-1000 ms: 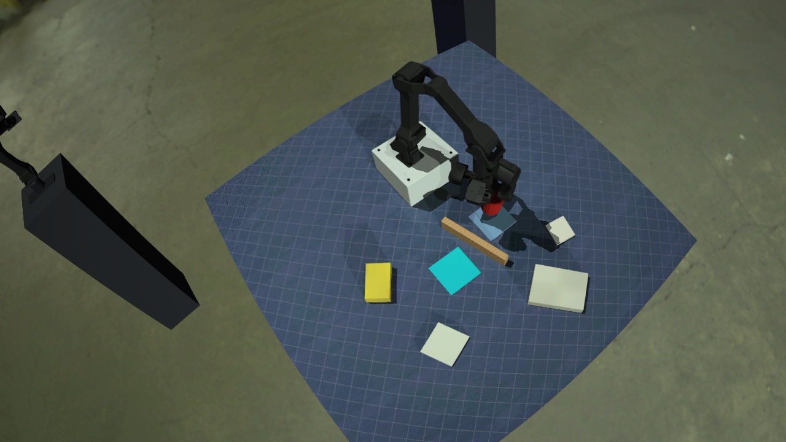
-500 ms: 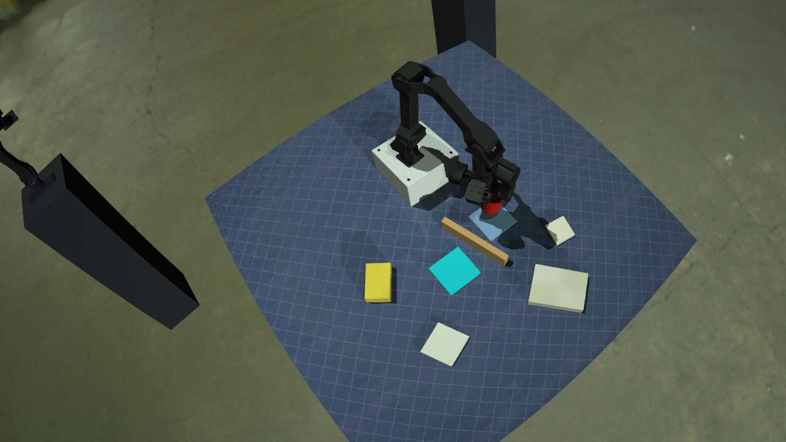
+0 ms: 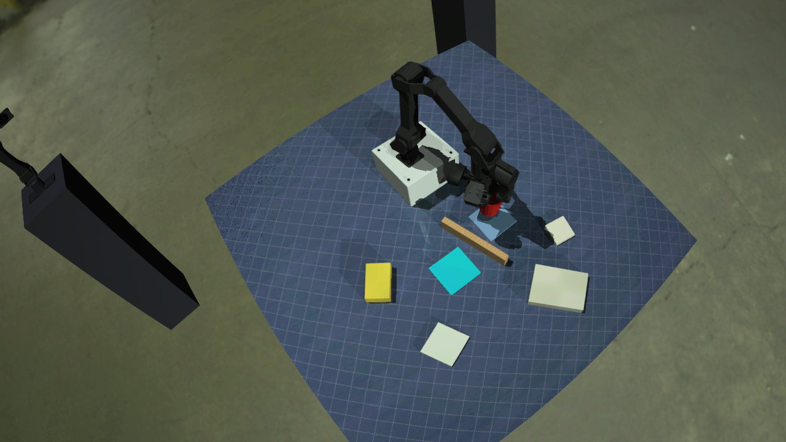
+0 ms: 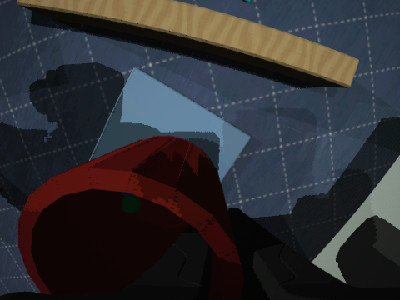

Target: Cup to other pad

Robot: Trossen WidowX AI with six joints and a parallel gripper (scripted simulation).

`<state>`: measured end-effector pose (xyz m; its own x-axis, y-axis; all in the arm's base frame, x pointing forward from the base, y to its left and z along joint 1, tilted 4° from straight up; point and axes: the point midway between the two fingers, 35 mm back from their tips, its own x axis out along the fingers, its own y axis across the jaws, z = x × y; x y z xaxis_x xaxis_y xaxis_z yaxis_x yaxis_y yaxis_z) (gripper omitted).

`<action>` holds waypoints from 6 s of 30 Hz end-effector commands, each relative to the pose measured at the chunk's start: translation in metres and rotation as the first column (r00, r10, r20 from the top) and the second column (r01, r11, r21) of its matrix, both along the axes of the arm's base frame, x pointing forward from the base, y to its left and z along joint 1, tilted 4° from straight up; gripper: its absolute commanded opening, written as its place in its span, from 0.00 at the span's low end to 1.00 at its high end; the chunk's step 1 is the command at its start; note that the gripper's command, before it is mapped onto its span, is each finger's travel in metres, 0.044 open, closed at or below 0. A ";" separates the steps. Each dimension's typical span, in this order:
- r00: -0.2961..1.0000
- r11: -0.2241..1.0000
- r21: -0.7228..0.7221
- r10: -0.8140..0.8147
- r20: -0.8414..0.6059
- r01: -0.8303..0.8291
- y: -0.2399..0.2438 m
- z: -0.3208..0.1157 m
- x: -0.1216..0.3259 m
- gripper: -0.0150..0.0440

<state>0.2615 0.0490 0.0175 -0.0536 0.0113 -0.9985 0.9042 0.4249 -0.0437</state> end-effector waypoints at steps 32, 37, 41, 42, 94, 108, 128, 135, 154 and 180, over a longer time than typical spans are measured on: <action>1.000 1.000 -0.004 0.004 0.006 -0.004 -0.070 0.000 0.018 0.25; 1.000 1.000 -0.005 0.004 0.006 -0.004 -0.080 0.000 0.020 0.25; 1.000 1.000 -0.006 0.004 0.006 -0.004 -0.089 0.001 0.023 0.25; 1.000 1.000 -0.006 0.004 0.006 -0.004 -0.091 0.001 0.023 0.25; 1.000 1.000 -0.016 0.004 0.008 -0.004 -0.194 -0.008 0.048 0.25; 1.000 1.000 -0.016 0.004 0.008 -0.004 -0.195 -0.036 0.048 0.25; 1.000 1.000 -0.014 0.000 0.012 0.000 -0.195 -0.057 0.047 0.25; 1.000 1.000 -0.014 0.000 0.012 0.000 -0.195 -0.057 0.047 0.25; 1.000 1.000 -0.014 0.001 0.011 -0.001 -0.195 -0.046 0.048 0.47; 1.000 1.000 -0.015 0.004 0.008 -0.004 -0.191 -0.008 0.045 0.47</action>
